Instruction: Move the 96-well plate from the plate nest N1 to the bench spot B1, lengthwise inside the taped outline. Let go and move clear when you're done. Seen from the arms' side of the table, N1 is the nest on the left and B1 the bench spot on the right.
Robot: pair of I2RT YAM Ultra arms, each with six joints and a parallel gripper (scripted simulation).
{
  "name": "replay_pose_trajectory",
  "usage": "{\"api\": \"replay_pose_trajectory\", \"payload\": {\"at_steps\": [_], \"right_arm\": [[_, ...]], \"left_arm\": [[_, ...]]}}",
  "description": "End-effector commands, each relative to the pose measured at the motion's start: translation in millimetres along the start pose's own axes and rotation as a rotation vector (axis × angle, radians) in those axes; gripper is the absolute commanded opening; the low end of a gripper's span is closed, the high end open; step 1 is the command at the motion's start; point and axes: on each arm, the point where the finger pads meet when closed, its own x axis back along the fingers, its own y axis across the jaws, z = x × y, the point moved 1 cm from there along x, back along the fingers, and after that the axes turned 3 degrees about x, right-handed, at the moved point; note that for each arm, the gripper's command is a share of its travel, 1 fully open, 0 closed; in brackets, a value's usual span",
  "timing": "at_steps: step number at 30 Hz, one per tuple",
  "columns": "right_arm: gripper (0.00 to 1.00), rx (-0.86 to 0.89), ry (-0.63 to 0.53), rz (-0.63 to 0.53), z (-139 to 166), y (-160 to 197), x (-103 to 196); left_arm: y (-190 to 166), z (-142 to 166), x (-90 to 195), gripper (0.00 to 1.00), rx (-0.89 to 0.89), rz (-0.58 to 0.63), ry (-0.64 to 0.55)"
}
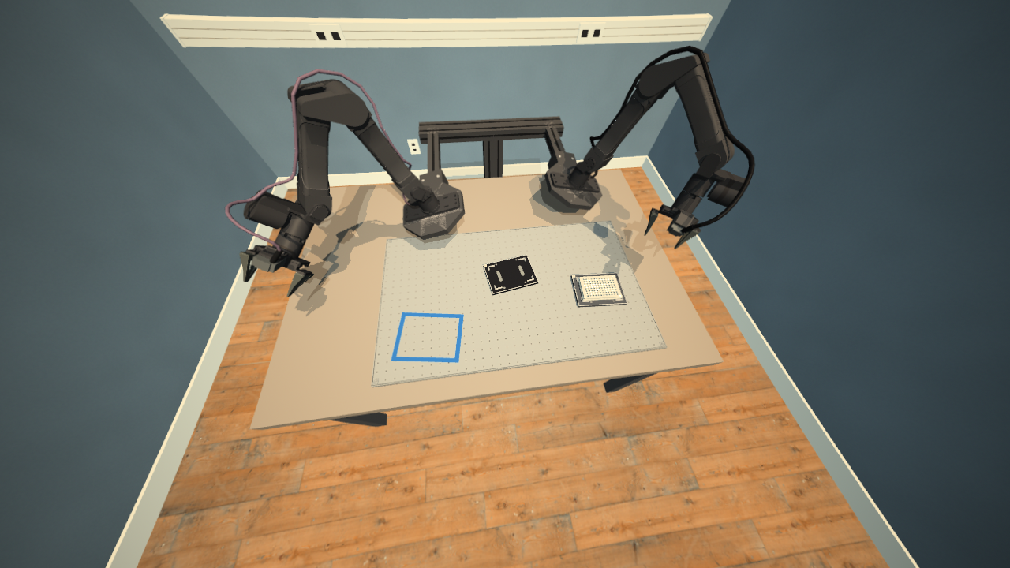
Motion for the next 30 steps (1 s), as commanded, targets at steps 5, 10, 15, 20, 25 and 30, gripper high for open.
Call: {"api": "replay_pose_trajectory", "payload": {"at_steps": [5, 10, 15, 20, 25, 30], "right_arm": [[1.0, 0.007, -0.014, 0.013, -6, -5, 1], [1.0, 0.007, -0.014, 0.013, -6, -5, 1], [1.0, 0.007, -0.014, 0.013, -6, -5, 1], [1.0, -0.011, 0.003, 0.007, -3, -2, 1], [1.0, -0.059, -0.001, -0.055, -22, 32, -2], [1.0, -0.098, -0.048, -0.214, -76, 113, 0]], "left_arm": [[1, -2, 2, 1.0, -0.004, -0.007, -0.004], [1, -2, 2, 1.0, -0.004, -0.007, -0.004], [1, -2, 2, 1.0, -0.004, -0.007, -0.004], [6, -4, 1, 1.0, 0.007, -0.032, -0.012], [21, -20, -4, 1.0, 0.091, -0.169, -0.068], [4, -43, -24, 1.0, 0.212, -0.299, -0.162]]}}
